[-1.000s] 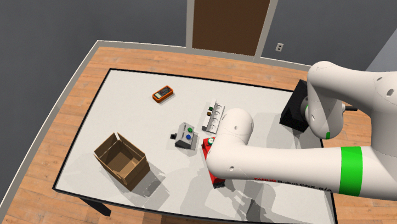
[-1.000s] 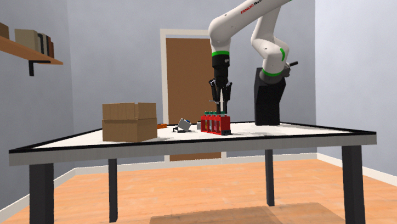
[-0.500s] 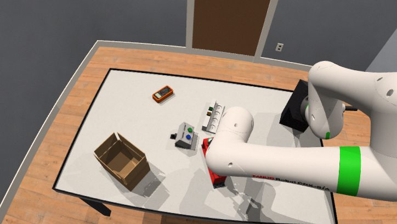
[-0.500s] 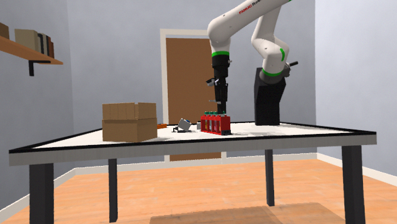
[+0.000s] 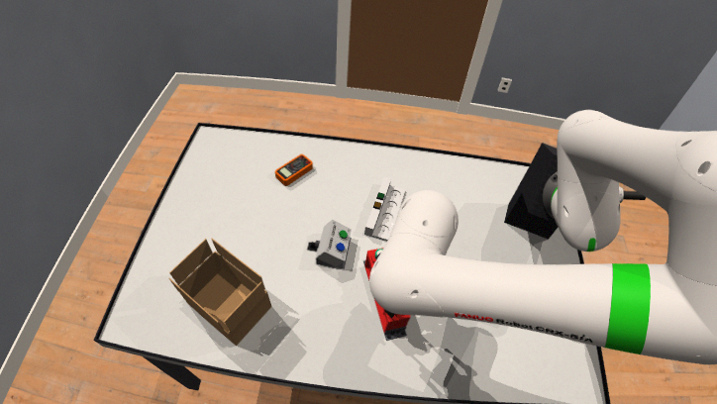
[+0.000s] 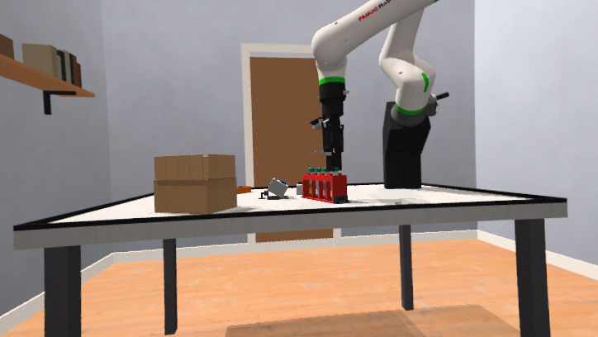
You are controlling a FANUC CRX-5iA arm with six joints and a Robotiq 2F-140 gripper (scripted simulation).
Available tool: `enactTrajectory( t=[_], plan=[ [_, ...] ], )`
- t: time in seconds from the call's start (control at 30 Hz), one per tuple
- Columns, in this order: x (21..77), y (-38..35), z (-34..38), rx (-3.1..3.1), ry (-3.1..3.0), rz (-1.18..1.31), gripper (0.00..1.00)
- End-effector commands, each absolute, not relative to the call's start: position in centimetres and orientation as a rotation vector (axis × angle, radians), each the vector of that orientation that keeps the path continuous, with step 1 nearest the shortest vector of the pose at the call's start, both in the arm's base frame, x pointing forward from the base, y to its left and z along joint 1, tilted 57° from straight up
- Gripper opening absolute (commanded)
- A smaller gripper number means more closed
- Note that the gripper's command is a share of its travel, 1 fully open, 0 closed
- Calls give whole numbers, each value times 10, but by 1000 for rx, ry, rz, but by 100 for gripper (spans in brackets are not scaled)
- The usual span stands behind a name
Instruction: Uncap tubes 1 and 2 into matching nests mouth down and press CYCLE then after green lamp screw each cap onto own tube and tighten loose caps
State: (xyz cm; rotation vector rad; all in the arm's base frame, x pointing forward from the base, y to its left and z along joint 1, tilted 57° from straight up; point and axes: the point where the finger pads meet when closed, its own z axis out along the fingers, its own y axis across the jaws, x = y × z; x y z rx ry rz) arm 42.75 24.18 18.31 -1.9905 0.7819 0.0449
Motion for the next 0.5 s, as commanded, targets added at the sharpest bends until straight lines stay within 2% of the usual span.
enactTrajectory(
  t=[0.0, 0.13, 0.37, 0.47],
  plan=[
    [428, 241, 183, -1869, 1056, 206, 41],
    [428, 241, 183, -1841, 1109, 238, 41],
    [428, 241, 183, -1590, 1488, 480, 41],
    [428, 241, 183, -1582, 1501, 487, 41]
  ],
)
